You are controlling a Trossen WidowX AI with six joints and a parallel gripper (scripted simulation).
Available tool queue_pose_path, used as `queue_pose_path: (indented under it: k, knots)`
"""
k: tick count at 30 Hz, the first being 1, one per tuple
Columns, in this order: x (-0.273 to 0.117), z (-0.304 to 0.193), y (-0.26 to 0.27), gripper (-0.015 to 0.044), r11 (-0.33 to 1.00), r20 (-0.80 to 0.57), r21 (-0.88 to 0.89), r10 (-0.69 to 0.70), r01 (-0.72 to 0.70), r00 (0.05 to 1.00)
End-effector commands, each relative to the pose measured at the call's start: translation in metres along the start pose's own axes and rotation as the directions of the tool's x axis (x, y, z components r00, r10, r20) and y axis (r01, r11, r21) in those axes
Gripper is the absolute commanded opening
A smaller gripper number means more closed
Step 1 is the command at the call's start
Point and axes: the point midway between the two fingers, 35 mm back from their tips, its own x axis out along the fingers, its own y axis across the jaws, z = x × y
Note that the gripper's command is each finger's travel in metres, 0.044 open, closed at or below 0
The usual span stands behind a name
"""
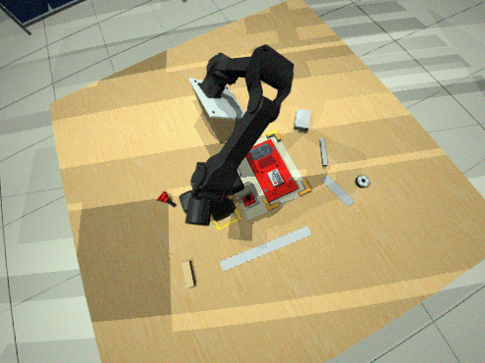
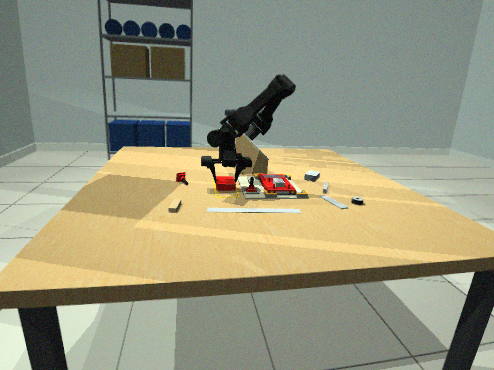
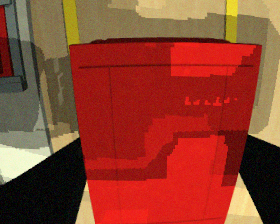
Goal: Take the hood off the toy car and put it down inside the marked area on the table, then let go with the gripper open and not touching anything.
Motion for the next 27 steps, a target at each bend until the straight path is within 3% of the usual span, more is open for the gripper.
queue_pose_path:
  k: [1, 15, 27]
  knots:
    - [0.0021, 0.0, 0.0006, 0.0, 1.0, 0.002, 0.006, 0.004, -0.004, 1.0]
    - [0.0089, -0.0001, 0.0007, 0.0, 1.0, 0.002, 0.005, 0.004, -0.004, 1.0]
    - [0.0074, -0.0001, 0.0002, 0.0315, 1.0, 0.0, 0.0, 0.0, 0.0, 1.0]
